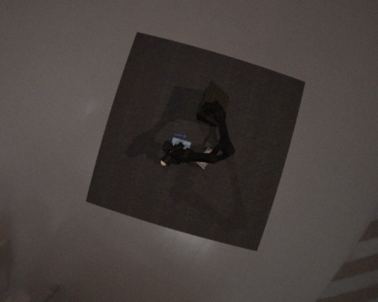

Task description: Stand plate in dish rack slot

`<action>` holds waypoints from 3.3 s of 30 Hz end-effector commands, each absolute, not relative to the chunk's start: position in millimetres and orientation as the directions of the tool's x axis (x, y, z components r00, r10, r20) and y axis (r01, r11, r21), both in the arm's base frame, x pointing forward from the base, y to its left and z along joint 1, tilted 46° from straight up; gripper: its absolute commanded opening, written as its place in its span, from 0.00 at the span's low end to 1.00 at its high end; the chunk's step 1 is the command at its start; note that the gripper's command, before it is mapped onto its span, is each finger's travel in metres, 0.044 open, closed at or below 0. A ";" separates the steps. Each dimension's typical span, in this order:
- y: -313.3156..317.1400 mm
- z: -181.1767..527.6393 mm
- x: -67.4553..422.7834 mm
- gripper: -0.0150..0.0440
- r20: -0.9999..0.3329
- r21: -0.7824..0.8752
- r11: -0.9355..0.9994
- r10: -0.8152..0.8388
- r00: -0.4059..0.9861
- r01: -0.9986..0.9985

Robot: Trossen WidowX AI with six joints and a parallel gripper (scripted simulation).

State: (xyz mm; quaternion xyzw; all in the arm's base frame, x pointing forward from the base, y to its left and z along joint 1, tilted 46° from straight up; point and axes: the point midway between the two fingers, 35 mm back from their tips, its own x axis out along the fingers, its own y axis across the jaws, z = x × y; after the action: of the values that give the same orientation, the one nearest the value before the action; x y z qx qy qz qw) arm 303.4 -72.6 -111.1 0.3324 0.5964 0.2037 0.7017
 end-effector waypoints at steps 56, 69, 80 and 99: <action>-162.0 -35.6 287.7 0.25 -0.705 0.707 0.697 0.680 0.199 0.121; -177.8 -2.0 282.0 0.25 -0.702 0.712 0.672 0.684 0.199 0.202; -144.1 41.5 281.4 0.25 -0.705 0.656 0.522 0.681 0.198 0.545; -80.5 102.0 262.2 0.25 -0.708 0.356 0.103 0.679 0.196 0.929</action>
State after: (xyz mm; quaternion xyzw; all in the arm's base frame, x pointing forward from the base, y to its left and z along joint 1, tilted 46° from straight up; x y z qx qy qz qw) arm 266.2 -91.0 93.4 0.6320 0.6221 -0.1243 0.4451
